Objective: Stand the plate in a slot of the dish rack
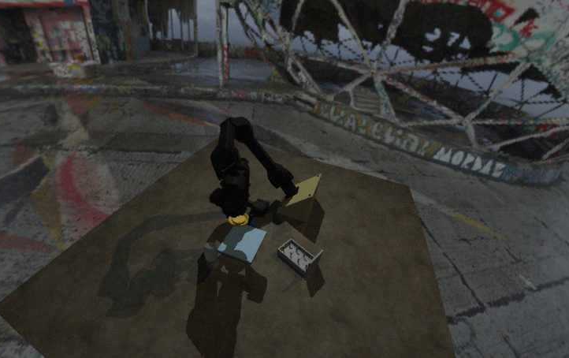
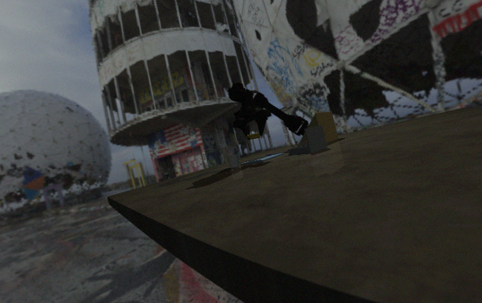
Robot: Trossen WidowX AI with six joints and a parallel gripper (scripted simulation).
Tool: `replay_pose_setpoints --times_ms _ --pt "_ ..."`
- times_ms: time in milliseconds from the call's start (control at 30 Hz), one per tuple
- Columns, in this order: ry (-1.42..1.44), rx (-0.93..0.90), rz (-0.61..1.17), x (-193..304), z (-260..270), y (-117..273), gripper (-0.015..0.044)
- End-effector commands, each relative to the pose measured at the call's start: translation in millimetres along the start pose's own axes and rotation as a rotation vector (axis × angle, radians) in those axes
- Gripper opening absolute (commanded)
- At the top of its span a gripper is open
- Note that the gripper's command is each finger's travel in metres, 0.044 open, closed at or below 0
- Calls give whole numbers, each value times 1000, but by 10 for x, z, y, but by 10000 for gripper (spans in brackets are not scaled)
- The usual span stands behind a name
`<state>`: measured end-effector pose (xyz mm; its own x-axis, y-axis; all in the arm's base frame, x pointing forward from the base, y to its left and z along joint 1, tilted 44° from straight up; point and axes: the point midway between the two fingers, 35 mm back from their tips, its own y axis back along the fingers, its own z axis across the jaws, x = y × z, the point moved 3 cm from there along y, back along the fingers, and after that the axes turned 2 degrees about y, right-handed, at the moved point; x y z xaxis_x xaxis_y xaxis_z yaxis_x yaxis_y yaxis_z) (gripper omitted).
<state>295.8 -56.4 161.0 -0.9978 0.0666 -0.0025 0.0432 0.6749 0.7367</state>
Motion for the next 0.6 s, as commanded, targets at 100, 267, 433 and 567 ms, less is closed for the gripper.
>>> replay_pose_setpoints --times_ms 100,267,433,567 --pt "3 -13 -28 -34 10 331 0" --pt "8 -18 -44 -42 9 543 0" --pt "12 -22 -58 -51 3 730 0" --pt "8 -23 -61 -50 20 785 0"
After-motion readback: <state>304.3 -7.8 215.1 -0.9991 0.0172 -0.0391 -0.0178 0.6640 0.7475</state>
